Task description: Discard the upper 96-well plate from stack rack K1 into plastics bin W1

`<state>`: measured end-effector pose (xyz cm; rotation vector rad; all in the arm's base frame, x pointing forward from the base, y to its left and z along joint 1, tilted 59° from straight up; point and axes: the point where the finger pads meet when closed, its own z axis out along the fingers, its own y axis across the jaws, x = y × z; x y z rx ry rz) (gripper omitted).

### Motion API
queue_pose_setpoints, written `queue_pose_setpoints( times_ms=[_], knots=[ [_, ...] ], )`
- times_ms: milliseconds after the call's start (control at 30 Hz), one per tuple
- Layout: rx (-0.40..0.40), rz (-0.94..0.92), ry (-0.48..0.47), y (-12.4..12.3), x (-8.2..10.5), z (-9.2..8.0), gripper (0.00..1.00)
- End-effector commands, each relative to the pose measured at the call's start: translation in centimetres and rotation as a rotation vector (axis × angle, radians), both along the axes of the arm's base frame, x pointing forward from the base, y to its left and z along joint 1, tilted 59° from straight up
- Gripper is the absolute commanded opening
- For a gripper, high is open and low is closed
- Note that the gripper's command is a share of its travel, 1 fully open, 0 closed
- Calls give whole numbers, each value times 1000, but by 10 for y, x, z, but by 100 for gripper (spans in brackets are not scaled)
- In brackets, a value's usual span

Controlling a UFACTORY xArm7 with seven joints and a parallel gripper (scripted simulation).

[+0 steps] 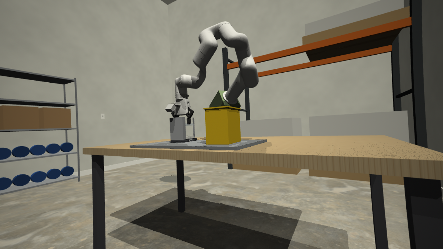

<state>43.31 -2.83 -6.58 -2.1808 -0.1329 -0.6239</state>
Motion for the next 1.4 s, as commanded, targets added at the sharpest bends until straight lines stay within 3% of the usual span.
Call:
queue_pose_setpoints(
  times_ms=[0,1367],
  knots=[
    [-3,-4,0,-8,-3,4,0],
    [-3,-4,0,-54,-26,35,0]
  ],
)
